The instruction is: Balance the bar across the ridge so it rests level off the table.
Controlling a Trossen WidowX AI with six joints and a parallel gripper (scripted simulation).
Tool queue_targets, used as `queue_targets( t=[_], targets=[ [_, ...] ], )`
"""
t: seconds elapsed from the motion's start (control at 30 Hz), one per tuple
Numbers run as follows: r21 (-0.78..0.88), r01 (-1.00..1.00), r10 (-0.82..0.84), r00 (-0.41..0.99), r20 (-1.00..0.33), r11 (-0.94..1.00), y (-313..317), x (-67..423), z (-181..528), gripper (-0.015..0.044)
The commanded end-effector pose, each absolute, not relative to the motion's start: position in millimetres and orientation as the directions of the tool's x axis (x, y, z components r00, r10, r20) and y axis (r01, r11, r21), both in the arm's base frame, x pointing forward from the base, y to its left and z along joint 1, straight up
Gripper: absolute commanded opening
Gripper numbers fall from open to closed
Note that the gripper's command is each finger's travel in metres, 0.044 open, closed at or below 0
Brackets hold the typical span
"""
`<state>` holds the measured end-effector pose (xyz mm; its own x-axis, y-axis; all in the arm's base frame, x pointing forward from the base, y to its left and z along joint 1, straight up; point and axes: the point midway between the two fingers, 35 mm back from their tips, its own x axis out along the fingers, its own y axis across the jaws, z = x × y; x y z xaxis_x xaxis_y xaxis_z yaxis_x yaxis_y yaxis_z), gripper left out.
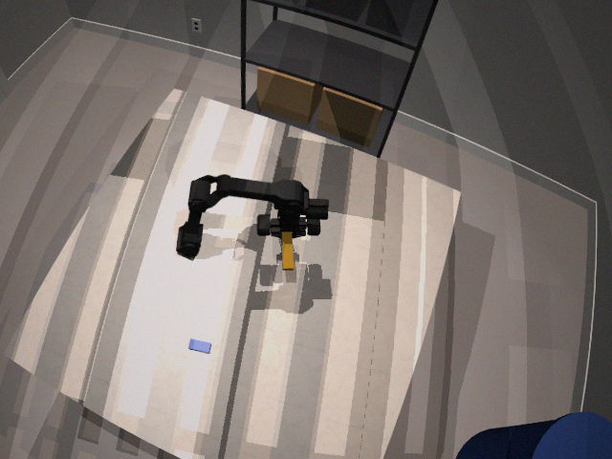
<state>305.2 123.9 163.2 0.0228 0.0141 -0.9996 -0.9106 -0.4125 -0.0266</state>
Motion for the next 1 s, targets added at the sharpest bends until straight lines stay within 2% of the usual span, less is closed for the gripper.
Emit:
queue_targets(
  t=[0.0, 0.37, 0.97],
  targets=[
    [-0.033, -0.883, 0.014, 0.03, -0.999, -0.468, 142, 302, 165, 0.0],
    [-0.033, -0.82, 0.017, 0.028, -0.999, -0.572, 177, 286, 165, 0.0],
    [-0.033, -0.817, 0.018, 0.028, -0.999, -0.575, 180, 285, 142, 0.0]
  ],
)
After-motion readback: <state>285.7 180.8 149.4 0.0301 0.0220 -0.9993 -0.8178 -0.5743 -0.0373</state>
